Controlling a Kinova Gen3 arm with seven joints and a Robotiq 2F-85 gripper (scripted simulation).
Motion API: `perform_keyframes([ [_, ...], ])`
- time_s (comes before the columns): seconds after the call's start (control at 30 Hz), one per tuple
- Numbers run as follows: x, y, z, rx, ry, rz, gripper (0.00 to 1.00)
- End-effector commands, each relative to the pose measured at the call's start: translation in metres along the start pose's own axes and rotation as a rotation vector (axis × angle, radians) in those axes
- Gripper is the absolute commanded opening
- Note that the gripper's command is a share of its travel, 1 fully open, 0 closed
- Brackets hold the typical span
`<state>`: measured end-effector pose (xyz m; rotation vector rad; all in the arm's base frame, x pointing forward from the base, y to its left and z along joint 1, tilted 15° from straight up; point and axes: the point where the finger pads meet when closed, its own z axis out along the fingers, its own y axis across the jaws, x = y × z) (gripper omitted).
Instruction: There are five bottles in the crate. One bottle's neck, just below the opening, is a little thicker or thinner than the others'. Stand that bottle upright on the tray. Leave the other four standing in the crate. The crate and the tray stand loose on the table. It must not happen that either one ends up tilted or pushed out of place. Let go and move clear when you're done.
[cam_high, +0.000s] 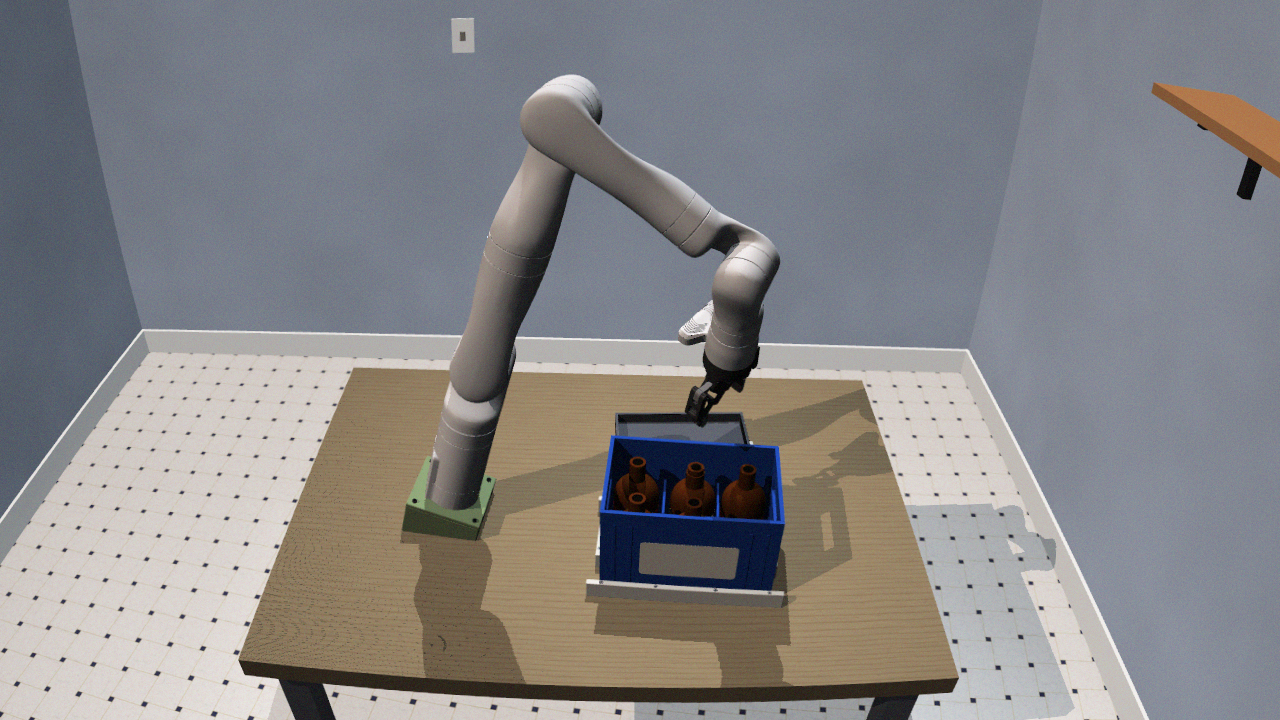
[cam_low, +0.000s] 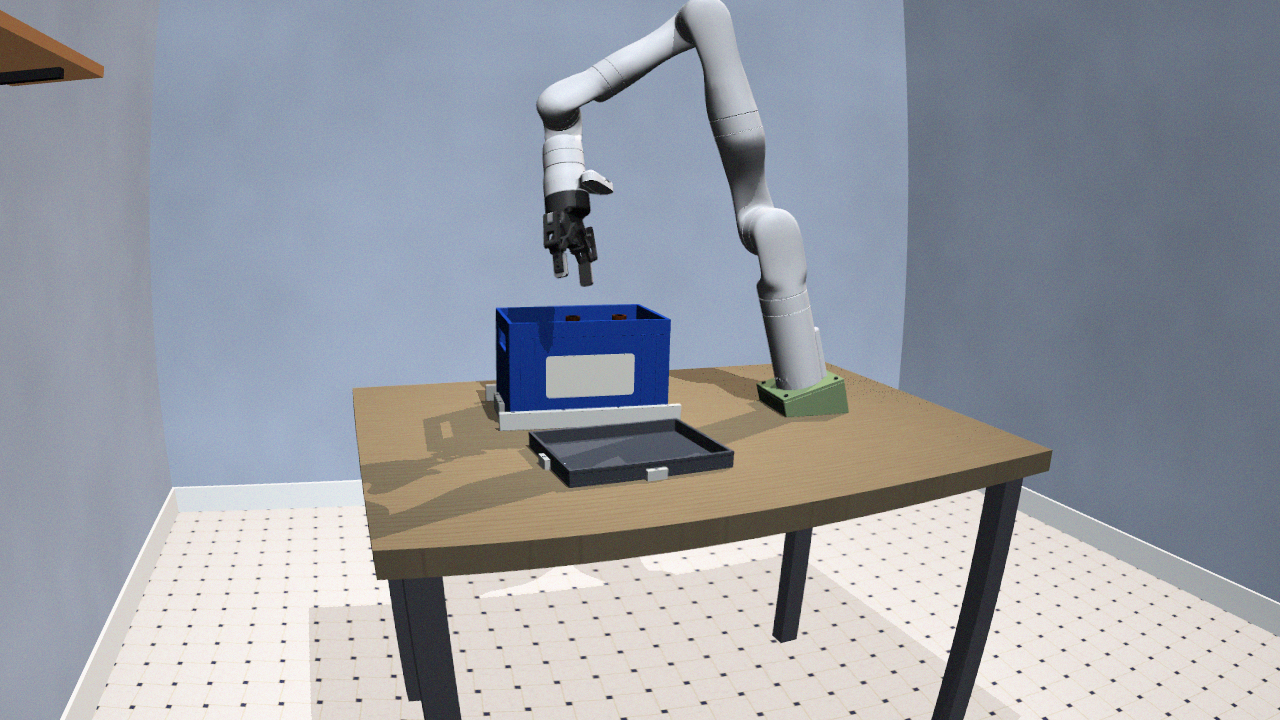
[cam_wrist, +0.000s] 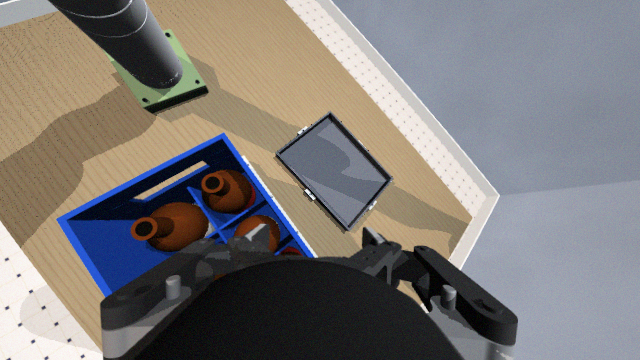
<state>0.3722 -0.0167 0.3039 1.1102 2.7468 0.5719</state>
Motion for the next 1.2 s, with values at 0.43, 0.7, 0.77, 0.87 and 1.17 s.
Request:
perform_keyframes([
  [0.43, -0.049, -0.106, -0.040, 0.191, -0.224, 0.099, 1.00],
  [0.7, -0.058, -0.126, -0.046, 0.228, -0.261, 0.116, 1.00],
  [0.77, -0.058, -0.127, -0.047, 0.229, -0.263, 0.117, 1.00],
  [0.87, -0.058, -0.127, -0.047, 0.230, -0.263, 0.117, 1.00],
  [1.17, -0.058, -0.127, -0.047, 0.230, -0.263, 0.117, 0.00],
])
